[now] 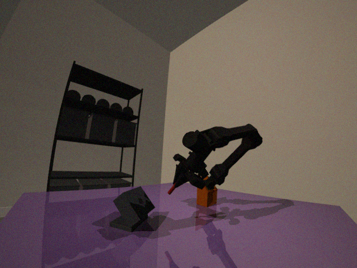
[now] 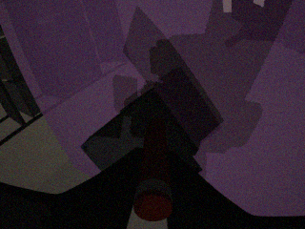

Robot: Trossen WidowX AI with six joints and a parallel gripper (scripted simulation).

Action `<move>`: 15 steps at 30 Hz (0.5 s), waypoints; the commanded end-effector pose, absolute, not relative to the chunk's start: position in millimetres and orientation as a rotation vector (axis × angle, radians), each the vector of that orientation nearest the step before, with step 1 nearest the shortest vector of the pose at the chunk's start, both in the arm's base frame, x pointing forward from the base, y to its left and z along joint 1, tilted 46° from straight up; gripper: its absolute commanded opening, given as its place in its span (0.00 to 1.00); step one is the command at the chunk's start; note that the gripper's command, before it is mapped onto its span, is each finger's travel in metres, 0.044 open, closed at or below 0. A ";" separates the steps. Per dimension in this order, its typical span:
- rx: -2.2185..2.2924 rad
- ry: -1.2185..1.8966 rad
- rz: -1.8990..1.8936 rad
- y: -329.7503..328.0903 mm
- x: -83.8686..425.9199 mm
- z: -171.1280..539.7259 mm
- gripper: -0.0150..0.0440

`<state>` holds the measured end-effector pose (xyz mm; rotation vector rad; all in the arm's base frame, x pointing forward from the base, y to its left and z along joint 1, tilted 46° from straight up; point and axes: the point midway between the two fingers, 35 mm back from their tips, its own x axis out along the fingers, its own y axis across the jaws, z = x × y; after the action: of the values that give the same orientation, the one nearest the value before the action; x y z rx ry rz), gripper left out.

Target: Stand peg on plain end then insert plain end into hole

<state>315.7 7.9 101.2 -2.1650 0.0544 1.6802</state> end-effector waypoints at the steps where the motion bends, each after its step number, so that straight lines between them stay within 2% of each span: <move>1: -2.223 0.104 1.632 4.9 330.6 106.2 0.25; 15: -2.333 0.201 1.525 -0.4 359.9 114.1 0.25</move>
<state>353.7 0.4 113.2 -2.3191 0.1815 1.5459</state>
